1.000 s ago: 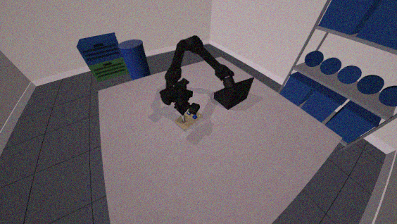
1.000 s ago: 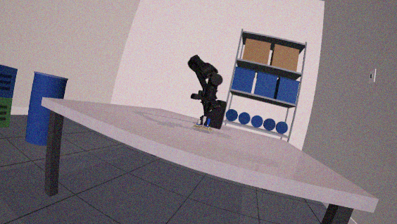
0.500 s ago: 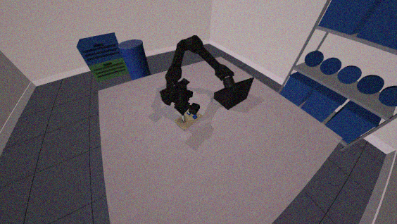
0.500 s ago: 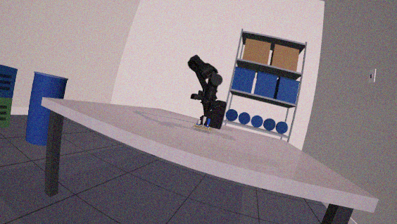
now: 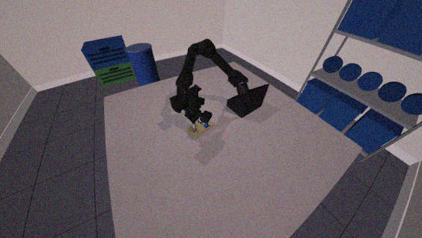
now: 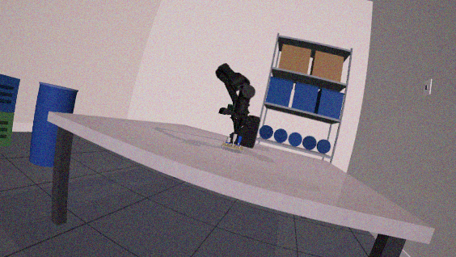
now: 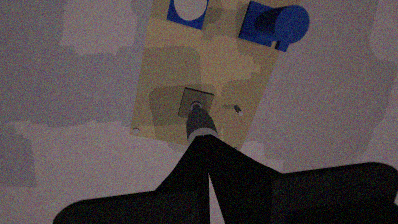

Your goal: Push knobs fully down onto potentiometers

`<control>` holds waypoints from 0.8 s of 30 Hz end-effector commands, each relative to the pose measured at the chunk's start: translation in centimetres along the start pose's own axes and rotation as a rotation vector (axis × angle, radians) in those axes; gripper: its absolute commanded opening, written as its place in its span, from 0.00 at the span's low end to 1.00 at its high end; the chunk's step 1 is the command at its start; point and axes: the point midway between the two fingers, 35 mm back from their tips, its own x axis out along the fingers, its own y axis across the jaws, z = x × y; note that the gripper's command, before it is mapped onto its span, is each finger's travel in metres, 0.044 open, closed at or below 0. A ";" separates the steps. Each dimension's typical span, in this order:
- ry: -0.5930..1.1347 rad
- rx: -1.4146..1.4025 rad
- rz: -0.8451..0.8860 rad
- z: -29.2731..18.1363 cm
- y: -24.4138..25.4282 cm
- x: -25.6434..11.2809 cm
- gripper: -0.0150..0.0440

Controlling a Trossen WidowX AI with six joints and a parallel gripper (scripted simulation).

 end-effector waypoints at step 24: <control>-0.018 0.021 -0.006 0.0 0.3 2.8 0.25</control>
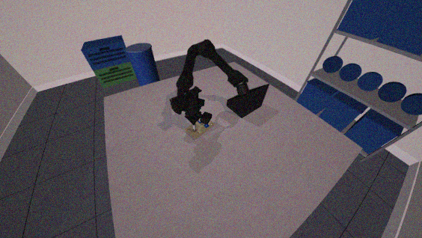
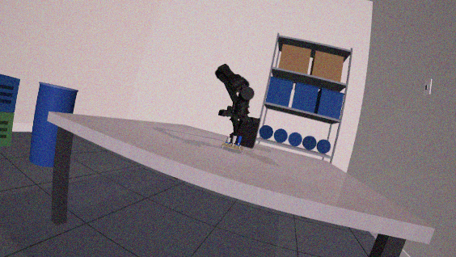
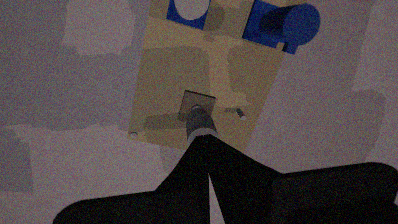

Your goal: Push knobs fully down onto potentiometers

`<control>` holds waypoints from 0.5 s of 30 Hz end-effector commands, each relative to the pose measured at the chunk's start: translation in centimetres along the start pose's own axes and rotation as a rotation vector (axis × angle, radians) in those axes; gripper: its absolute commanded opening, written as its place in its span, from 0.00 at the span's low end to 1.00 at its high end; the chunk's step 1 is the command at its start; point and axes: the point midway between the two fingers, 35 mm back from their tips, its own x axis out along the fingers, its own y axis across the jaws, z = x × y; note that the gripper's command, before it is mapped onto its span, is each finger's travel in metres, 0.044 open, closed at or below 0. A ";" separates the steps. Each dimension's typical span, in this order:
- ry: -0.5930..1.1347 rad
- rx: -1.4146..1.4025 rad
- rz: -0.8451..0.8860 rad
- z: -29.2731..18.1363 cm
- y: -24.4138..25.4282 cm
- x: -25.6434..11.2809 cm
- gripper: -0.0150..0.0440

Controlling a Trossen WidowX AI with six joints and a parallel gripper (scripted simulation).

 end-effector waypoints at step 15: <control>-0.023 0.024 -0.006 0.0 0.3 2.4 0.25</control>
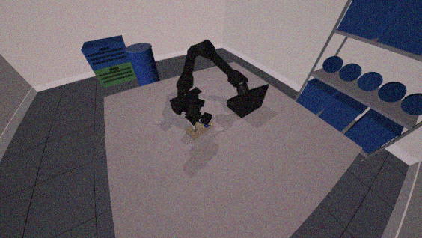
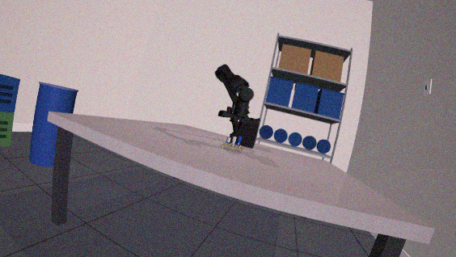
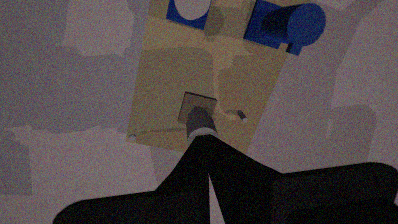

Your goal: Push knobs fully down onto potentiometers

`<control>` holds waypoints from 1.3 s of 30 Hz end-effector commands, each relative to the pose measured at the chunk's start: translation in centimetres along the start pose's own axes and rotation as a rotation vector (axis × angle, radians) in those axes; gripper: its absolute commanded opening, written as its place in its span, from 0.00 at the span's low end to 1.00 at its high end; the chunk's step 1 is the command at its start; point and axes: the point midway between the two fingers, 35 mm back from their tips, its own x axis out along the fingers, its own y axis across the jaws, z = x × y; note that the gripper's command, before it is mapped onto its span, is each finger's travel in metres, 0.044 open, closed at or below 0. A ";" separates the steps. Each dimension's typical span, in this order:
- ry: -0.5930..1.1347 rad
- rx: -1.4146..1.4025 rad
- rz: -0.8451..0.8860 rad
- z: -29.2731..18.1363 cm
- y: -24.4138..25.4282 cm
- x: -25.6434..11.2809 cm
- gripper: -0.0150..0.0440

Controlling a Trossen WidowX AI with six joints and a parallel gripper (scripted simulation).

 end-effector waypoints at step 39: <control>-0.022 0.025 -0.005 0.0 0.3 2.4 0.25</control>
